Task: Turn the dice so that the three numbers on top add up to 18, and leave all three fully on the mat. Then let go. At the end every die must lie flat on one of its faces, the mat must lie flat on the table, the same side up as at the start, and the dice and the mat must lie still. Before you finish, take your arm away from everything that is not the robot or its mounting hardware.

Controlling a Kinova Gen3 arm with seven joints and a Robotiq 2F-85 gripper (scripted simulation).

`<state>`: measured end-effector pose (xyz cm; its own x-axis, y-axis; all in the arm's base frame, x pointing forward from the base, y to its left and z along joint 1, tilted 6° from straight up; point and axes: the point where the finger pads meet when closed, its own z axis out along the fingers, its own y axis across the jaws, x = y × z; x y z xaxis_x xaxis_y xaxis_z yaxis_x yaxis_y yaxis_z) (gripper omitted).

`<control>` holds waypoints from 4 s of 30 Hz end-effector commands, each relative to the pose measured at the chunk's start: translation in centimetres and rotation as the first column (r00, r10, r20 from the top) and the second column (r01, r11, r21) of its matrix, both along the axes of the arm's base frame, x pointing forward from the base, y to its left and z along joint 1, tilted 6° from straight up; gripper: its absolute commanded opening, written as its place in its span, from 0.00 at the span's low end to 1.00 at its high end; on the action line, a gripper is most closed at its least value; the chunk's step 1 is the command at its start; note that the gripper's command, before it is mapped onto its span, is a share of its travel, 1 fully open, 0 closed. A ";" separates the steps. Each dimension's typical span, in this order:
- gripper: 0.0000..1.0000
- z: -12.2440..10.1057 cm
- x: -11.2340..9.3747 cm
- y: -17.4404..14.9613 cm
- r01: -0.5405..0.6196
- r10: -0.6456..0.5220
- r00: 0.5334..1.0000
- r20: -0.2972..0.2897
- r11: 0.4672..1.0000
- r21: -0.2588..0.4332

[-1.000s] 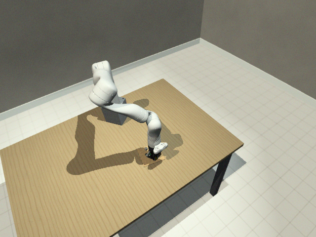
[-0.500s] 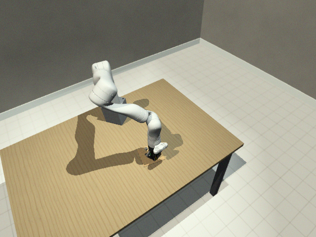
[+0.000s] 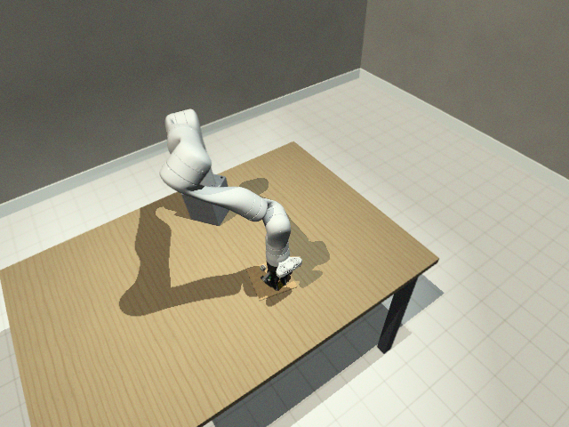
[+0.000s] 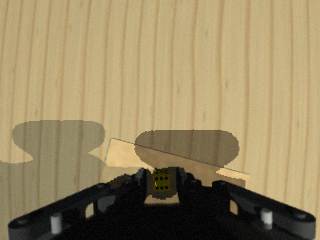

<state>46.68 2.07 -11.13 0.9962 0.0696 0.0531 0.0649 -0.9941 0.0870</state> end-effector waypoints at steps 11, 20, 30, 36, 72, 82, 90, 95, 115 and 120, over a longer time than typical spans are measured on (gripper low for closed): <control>0.31 2.0 0.0 0.2 0.000 0.000 1.000 0.002 1.000 0.000; 0.31 5.7 -0.3 0.5 0.000 0.000 1.000 0.002 1.000 0.000; 0.31 8.9 -0.5 0.7 0.000 0.000 1.000 0.002 1.000 0.000; 1.00 9.0 -0.5 0.8 0.000 0.000 1.000 0.002 1.000 0.000; 1.00 13.2 -0.7 1.1 0.000 0.000 1.000 0.002 1.000 0.000; 1.00 16.6 -0.9 1.4 0.000 0.000 1.000 0.002 1.000 0.000; 1.00 17.4 -1.0 1.5 0.000 0.000 1.000 0.002 1.000 0.000; 1.00 17.4 -1.0 1.5 0.000 0.000 1.000 0.002 1.000 0.000; 1.00 17.4 -1.0 1.5 0.000 0.000 1.000 0.002 1.000 0.000; 1.00 17.4 -1.0 1.5 0.000 0.000 1.000 0.002 1.000 0.000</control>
<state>45.65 3.52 6.19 0.9962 0.0696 0.0531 0.0648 -0.9941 0.0869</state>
